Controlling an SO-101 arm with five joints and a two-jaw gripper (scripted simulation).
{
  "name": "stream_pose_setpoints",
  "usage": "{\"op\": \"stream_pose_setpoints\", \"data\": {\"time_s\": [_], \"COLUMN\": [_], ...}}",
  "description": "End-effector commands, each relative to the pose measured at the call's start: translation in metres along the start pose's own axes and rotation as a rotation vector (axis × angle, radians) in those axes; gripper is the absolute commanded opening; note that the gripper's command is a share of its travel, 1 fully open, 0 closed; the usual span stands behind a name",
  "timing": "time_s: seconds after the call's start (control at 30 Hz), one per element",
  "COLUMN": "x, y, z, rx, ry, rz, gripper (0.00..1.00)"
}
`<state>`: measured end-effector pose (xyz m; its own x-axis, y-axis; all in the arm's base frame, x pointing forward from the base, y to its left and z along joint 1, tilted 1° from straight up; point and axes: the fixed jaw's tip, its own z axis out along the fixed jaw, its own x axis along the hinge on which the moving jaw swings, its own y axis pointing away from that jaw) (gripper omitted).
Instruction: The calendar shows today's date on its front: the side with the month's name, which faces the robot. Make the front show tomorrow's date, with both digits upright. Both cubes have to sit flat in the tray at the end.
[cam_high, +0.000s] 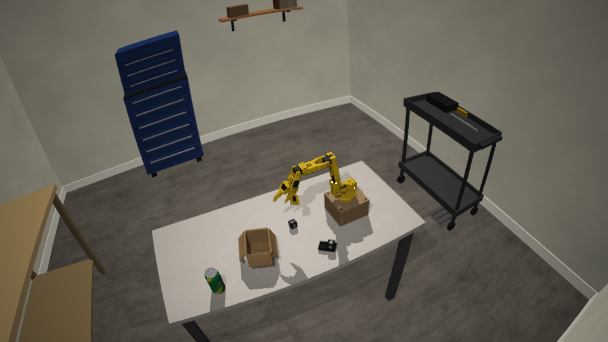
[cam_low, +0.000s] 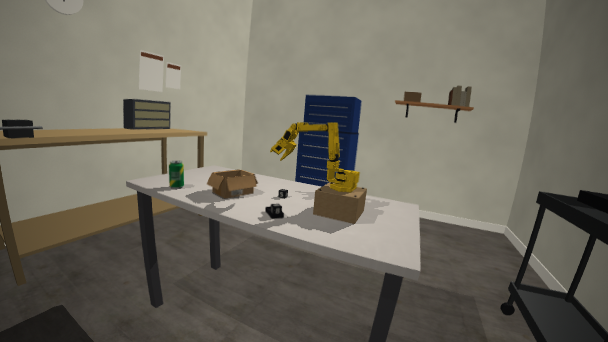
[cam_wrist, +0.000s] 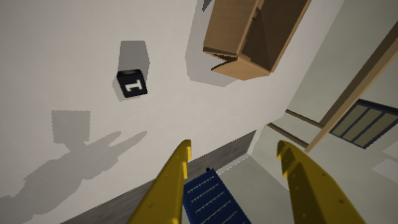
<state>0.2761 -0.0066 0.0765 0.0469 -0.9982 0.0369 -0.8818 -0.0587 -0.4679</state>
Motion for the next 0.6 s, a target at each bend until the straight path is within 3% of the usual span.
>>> {"op": "stream_pose_setpoints", "data": {"time_s": [0.0, 0.33, 0.57], "x": [0.003, 0.003, 0.001], "y": [0.0, 0.001, 0.021], "z": [-0.002, 0.0, 0.023], "rx": [0.015, 0.006, -0.115], "ry": [0.005, 0.004, -0.007], "rz": [-0.015, -0.017, -0.017], "gripper": [0.35, 0.35, 0.35]}}
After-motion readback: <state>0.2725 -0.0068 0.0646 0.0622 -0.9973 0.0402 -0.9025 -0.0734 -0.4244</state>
